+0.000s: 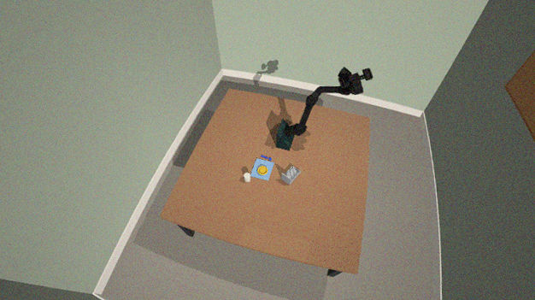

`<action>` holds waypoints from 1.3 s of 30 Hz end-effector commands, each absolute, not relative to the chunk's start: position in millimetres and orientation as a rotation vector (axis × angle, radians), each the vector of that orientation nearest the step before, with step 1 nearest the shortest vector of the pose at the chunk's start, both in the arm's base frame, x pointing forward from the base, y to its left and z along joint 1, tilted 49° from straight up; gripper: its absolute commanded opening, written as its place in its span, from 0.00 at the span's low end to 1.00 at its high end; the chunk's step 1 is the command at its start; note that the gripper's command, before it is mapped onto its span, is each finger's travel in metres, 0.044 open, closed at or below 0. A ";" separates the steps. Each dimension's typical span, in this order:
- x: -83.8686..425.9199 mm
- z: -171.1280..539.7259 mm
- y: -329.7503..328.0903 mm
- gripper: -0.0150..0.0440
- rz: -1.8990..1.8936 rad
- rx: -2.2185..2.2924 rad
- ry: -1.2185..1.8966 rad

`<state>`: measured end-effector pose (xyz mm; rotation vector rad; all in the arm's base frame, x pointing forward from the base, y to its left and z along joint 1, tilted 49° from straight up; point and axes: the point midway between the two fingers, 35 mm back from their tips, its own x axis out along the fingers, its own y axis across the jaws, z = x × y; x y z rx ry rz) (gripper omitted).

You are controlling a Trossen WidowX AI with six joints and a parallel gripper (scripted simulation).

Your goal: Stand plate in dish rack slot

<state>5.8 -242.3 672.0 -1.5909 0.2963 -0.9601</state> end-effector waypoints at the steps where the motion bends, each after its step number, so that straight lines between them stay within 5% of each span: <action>1: 5.7 672.2 -242.0 0.93 -0.961 -1.593 0.298; 39: 56.8 732.4 -103.1 0.93 -1.198 -2.571 0.827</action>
